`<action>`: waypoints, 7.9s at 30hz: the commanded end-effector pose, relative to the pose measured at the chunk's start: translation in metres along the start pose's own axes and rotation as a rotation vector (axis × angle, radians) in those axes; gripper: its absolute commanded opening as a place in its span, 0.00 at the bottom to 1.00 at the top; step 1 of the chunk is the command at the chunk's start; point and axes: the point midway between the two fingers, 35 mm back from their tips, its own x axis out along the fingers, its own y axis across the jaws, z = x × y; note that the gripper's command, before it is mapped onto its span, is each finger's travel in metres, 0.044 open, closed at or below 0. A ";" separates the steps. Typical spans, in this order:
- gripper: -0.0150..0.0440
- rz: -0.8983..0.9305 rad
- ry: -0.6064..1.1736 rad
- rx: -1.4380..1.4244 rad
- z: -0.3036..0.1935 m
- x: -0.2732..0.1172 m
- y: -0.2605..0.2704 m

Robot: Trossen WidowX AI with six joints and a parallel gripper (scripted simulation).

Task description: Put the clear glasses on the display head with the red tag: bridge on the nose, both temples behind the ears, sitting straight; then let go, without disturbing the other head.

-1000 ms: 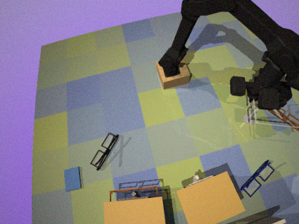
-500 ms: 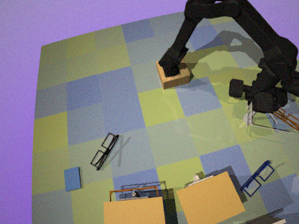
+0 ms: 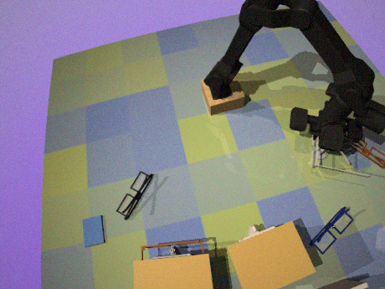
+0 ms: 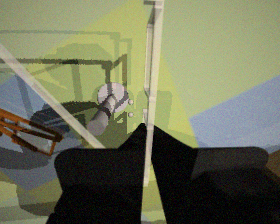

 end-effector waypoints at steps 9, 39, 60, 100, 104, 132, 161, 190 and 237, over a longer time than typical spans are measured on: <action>0.25 0.000 0.002 0.000 0.006 0.001 -0.008; 0.25 -0.001 0.000 0.000 0.025 0.001 -0.025; 0.25 -0.002 -0.002 0.000 0.039 0.001 -0.031; 0.25 -0.002 -0.003 0.000 0.050 0.001 -0.034; 0.25 -0.002 -0.003 0.000 0.049 0.001 -0.034; 0.25 -0.002 -0.001 -0.067 0.043 -0.060 -0.038; 0.25 -0.008 -0.003 -0.852 0.091 -0.061 -0.093; 0.25 -0.018 0.002 -1.566 0.120 -0.060 -0.149; 0.25 -0.018 0.002 -1.568 0.124 -0.012 -0.146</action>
